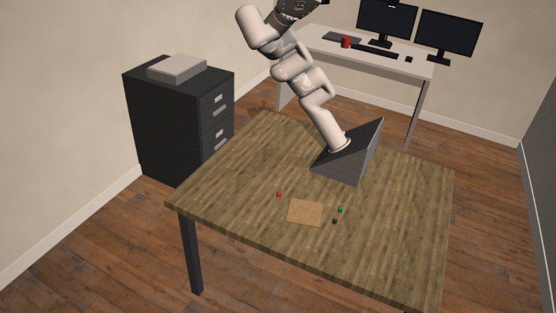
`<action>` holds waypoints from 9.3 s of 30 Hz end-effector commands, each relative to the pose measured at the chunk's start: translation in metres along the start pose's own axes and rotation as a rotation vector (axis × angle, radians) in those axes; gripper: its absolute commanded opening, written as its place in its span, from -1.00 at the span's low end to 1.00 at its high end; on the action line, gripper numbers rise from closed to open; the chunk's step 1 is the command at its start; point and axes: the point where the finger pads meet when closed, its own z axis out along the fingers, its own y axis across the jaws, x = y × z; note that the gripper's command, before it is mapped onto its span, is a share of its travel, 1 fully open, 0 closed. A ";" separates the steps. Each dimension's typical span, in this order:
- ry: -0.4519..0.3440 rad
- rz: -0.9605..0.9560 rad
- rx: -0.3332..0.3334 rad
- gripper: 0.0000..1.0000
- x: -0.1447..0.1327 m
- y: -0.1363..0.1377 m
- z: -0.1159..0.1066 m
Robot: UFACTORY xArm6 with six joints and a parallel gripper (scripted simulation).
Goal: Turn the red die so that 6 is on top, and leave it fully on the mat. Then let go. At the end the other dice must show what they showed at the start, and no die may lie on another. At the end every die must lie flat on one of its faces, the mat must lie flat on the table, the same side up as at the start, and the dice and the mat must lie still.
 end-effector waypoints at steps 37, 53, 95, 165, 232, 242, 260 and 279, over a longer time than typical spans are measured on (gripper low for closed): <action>-0.360 0.201 -0.370 1.00 -0.134 0.080 -0.022; -0.439 0.235 -0.426 1.00 -0.163 0.088 -0.036; -1.148 0.463 -0.764 1.00 -0.366 0.060 -0.227; -2.383 0.696 -0.821 1.00 -0.422 -0.222 -0.653; -2.383 0.696 -0.821 1.00 -0.469 -0.256 -0.676; -2.383 0.696 -0.821 1.00 -0.497 -0.291 -0.639; -2.383 0.696 -0.821 1.00 -0.561 -0.375 -0.551; -2.383 0.696 -0.821 1.00 -0.583 -0.403 -0.522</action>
